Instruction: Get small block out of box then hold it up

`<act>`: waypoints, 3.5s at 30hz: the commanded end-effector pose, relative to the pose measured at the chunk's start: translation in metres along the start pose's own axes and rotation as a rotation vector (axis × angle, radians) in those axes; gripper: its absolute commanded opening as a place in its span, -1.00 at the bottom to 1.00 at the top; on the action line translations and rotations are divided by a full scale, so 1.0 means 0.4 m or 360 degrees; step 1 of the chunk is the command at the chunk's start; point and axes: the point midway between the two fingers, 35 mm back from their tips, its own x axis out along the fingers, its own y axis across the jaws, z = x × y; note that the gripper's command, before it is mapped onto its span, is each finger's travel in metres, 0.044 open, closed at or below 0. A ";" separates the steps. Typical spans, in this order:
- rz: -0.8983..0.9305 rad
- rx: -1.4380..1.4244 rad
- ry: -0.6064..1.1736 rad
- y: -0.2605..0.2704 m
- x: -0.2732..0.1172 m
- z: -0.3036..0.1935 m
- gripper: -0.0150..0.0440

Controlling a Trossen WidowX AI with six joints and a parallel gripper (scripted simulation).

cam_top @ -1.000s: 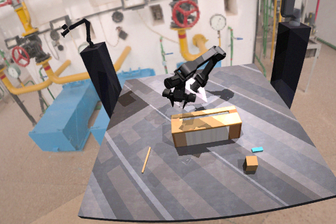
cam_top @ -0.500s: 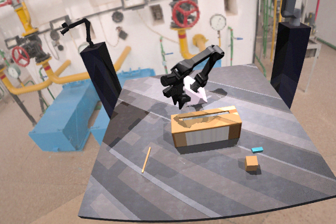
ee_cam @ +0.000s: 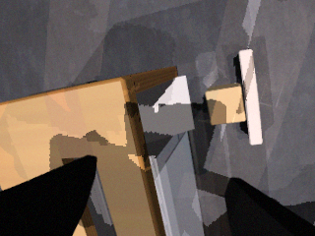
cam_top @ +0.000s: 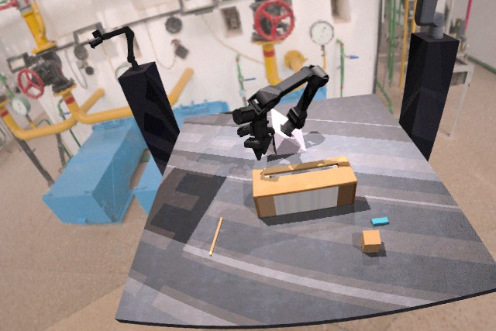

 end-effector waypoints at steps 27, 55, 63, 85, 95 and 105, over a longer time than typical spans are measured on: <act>-0.0022 0.1924 0.0270 -0.024 0.003 0.022 0.47; -0.0023 0.1924 0.0273 -0.110 0.276 0.020 0.47; -0.0024 0.1924 0.0273 -0.119 0.307 0.020 0.47; -0.0028 0.1924 0.0279 -0.146 0.371 0.017 0.21; -0.0027 0.1924 0.0278 -0.142 0.364 0.018 -0.48; -0.0014 0.1912 0.0271 -0.098 0.251 0.020 -0.49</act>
